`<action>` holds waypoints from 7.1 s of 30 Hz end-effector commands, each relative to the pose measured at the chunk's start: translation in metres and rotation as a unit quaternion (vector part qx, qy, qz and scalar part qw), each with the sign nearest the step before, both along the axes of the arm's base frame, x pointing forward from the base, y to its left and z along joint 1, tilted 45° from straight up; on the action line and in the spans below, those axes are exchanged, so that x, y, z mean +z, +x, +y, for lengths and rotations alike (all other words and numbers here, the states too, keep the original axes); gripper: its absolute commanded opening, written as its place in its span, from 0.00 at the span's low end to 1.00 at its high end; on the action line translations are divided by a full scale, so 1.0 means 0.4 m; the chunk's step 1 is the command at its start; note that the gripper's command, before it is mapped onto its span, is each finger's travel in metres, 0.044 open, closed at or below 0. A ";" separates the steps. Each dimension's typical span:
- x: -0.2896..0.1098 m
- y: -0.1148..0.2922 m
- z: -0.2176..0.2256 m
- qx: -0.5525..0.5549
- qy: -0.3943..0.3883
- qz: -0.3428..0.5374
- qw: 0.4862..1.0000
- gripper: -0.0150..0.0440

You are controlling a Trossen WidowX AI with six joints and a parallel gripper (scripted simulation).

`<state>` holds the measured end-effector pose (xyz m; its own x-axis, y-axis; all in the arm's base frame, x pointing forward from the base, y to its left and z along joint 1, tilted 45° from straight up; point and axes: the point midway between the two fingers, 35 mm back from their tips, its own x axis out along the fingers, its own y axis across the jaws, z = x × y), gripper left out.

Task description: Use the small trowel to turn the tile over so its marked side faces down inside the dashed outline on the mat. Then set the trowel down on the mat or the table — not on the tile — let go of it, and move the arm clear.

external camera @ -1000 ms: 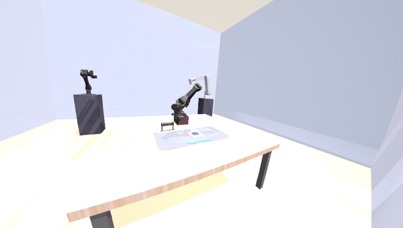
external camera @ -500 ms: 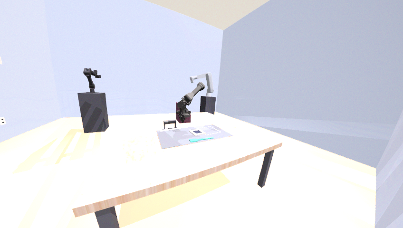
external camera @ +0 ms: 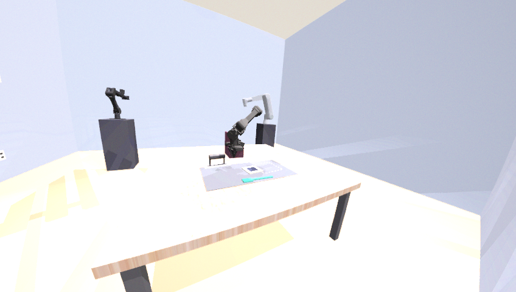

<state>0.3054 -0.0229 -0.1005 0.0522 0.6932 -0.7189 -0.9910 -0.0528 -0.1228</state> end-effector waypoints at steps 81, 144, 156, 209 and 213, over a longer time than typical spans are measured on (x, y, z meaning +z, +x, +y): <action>-0.138 -0.218 -0.230 0.005 -0.002 -0.002 1.000 0.71; -0.219 -0.209 -0.152 0.005 -0.002 -0.002 1.000 0.47; -0.219 -0.209 -0.152 -0.107 0.006 0.105 0.989 0.47; -0.133 -0.223 -0.229 -0.175 0.011 0.171 0.970 0.71; -0.118 -0.219 -0.247 -0.179 0.012 0.168 0.969 0.76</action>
